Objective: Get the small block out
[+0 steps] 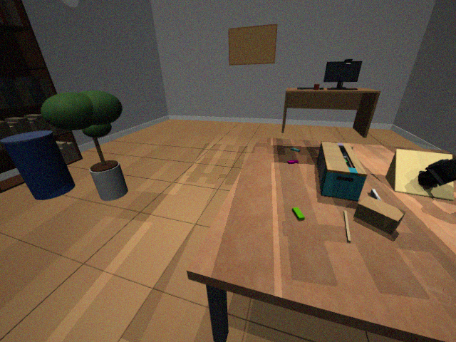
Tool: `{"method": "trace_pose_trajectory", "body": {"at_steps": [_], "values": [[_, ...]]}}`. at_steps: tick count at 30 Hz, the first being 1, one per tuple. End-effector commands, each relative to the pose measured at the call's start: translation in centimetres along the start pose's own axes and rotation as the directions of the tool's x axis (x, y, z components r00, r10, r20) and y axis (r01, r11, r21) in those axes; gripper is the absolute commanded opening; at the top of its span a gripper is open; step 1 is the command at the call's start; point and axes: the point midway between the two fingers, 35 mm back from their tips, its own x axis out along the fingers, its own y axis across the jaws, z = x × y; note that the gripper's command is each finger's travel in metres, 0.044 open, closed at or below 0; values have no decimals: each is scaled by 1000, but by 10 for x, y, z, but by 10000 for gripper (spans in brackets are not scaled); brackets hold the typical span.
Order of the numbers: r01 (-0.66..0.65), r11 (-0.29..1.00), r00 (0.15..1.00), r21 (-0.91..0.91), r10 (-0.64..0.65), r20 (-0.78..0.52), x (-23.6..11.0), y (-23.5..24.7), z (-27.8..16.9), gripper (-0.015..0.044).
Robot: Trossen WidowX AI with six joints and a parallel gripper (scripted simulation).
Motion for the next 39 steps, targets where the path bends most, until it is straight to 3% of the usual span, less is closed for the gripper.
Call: {"method": "trace_pose_trajectory", "body": {"at_steps": [1,5,10,17,24,29,34,39], "values": [[-2,1000,1000,-3,2,-3,0,1,-1,400],[-46,996,996,-81,40,-82,-5,23,-29,400],[-199,947,953,-254,126,-274,-27,75,-97,400],[-493,741,816,-457,212,-537,-77,137,-195,400],[-777,393,606,-493,252,-754,-155,186,-283,400],[-904,91,427,-418,243,-871,-223,210,-336,400],[-934,-229,233,-275,195,-953,-301,222,-382,400],[-851,-516,49,-96,103,-993,-378,220,-416,400]]}}
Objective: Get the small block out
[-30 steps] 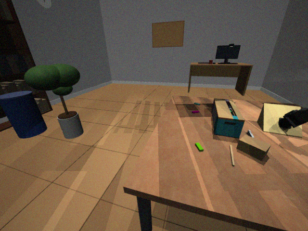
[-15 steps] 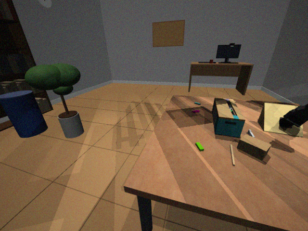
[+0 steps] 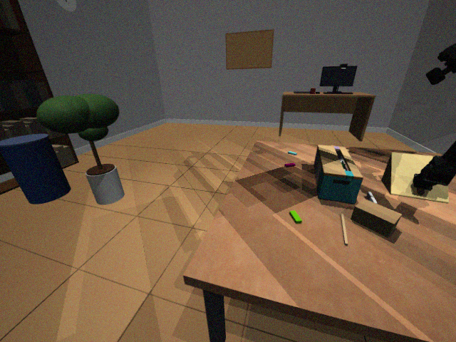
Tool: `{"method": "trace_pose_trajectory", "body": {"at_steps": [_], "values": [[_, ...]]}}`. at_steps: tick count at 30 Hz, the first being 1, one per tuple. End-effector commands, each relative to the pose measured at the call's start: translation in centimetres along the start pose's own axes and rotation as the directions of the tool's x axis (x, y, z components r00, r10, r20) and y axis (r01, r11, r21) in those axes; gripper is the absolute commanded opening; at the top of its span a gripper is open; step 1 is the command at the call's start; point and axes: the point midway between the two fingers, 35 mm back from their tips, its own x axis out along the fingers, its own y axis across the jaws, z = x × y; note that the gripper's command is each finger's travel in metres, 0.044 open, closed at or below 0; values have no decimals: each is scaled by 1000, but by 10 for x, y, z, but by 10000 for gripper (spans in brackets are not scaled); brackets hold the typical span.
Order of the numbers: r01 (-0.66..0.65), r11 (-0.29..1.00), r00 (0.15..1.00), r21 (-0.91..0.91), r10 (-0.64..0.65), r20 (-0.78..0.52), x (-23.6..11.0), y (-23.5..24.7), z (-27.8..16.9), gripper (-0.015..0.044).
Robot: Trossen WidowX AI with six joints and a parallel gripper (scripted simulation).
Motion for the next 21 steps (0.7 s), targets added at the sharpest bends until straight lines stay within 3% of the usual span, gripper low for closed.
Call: {"method": "trace_pose_trajectory", "body": {"at_steps": [1,6,12,16,21], "values": [[-164,965,986,-204,162,-26,14,60,13,400],[-366,796,924,-483,371,-89,21,148,28,400],[-519,448,791,-728,574,-211,12,249,31,400],[-546,139,660,-826,679,-322,-6,317,24,400],[-473,-235,472,-849,747,-469,-40,391,6,400]]}}
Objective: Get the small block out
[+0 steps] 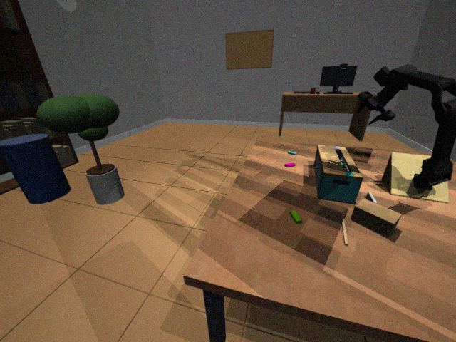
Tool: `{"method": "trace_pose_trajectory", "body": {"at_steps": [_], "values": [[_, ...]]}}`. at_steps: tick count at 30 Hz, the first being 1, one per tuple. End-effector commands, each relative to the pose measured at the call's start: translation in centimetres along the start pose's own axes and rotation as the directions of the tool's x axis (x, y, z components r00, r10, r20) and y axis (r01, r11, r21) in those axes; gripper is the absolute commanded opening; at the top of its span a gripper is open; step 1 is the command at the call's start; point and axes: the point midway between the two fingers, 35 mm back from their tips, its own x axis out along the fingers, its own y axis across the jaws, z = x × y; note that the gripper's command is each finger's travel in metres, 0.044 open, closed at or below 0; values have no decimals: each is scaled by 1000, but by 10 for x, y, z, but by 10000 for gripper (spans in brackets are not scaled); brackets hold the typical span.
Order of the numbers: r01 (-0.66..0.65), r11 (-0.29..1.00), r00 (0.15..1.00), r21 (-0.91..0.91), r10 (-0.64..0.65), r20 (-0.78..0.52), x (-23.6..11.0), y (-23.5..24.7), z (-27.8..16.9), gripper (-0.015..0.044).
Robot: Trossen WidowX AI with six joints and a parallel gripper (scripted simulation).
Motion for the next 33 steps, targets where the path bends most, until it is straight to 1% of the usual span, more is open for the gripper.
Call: {"method": "trace_pose_trajectory", "body": {"at_steps": [1,5,8,10,19,33], "values": [[-154,960,981,-234,178,83,29,29,48,400],[-265,831,916,-490,375,142,53,65,101,400],[-298,700,842,-650,513,167,65,96,136,400],[-299,640,805,-707,567,173,69,109,150,400],[-300,633,800,-714,574,174,72,112,152,400],[-306,634,795,-710,580,175,91,123,156,400]]}}
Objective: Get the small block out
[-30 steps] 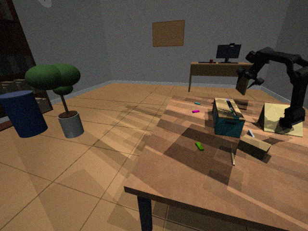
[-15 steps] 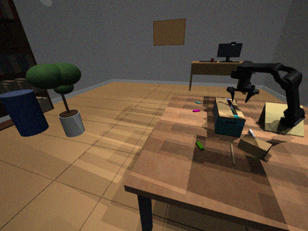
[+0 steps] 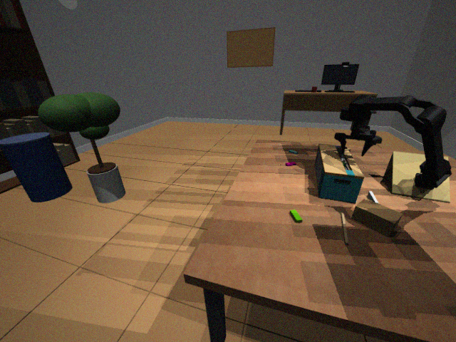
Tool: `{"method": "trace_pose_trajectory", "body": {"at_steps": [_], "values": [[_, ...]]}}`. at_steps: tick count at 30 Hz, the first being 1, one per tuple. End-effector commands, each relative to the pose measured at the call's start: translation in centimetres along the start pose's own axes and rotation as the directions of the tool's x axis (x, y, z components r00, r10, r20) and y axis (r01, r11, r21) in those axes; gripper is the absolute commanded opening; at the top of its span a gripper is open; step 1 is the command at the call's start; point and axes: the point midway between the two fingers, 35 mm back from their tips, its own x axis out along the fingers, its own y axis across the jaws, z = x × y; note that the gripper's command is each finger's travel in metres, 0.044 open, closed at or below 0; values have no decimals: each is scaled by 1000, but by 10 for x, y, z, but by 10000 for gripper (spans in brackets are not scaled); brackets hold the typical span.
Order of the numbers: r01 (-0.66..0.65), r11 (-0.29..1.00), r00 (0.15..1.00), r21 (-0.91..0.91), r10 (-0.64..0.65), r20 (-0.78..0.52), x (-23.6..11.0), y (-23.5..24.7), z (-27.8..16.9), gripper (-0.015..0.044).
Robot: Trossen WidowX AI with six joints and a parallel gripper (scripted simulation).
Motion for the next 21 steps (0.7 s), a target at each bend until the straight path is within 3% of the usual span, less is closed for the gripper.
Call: {"method": "trace_pose_trajectory", "body": {"at_steps": [1,21], "values": [[1,1000,1000,12,-1,10,8,1,0,400],[-6,1000,1000,21,5,22,40,1,0,400]]}}
